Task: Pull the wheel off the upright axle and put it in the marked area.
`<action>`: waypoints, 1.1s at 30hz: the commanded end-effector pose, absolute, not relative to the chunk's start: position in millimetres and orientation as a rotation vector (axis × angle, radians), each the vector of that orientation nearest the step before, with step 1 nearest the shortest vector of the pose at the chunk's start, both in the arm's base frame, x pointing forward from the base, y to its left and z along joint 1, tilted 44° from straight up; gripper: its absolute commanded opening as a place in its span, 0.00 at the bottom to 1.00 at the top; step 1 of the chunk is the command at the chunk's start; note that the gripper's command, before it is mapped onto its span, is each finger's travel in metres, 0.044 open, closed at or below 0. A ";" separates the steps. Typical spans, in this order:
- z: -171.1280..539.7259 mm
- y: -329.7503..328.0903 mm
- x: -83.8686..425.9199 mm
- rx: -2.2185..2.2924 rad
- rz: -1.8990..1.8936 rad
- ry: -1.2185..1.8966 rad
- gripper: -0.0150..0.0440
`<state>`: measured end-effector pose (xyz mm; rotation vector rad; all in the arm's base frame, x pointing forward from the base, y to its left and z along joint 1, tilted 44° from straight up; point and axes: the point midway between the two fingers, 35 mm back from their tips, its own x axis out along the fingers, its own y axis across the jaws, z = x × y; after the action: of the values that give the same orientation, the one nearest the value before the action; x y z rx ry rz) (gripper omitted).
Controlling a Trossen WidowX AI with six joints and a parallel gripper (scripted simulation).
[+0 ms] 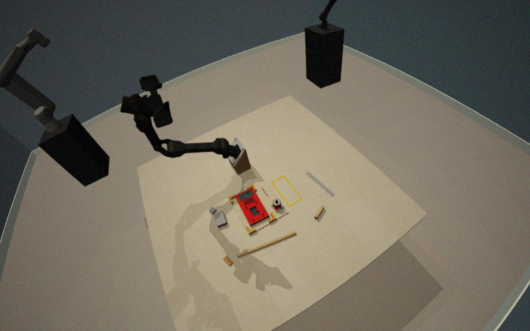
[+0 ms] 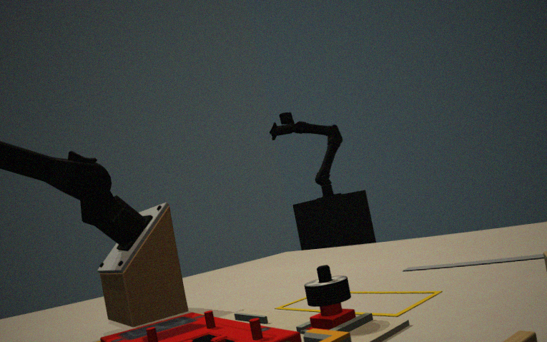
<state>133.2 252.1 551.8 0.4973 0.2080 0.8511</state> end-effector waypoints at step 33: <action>257.0 277.4 330.0 0.521 -0.121 0.754 0.76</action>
<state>313.1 288.8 294.2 0.5106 0.7135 0.0122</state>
